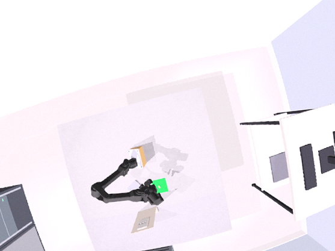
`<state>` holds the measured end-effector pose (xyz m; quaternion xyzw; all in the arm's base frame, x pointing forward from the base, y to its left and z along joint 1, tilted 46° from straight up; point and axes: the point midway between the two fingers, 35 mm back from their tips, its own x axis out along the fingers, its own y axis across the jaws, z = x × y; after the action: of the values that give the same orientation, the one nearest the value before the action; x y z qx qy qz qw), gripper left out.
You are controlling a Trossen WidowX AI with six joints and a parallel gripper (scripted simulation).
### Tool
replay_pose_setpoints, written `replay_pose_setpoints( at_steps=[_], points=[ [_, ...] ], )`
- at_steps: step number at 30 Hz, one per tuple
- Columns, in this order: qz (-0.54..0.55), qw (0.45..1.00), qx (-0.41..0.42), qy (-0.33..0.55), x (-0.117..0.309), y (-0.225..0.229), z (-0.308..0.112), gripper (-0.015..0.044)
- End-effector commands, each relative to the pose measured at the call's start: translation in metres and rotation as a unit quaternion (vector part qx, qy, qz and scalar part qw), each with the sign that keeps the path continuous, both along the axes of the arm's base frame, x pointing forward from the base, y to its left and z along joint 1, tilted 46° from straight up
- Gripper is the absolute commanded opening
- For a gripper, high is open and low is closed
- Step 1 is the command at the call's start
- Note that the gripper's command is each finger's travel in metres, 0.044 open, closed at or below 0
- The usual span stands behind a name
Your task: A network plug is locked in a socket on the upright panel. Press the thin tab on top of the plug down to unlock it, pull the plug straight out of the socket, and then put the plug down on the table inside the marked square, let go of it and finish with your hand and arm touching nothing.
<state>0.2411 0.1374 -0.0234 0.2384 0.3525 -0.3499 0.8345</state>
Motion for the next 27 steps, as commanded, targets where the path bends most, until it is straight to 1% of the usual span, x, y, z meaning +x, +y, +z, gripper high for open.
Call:
replay_pose_setpoints(
  at_steps=[1, 18, 22, 27],
  points=[
    [0.001, 1.0, 0.005, -0.002, 0.001, 0.014, 0.012, 0.0156],
    [0.0, 1.0, 0.005, -0.005, -0.003, 0.051, 0.057, 0.0156],
    [0.0, 1.0, 0.004, -0.005, -0.003, 0.052, 0.059, 0.0156],
    [0.0, 1.0, 0.004, -0.005, -0.003, 0.052, 0.059, 0.0287]
  ],
)
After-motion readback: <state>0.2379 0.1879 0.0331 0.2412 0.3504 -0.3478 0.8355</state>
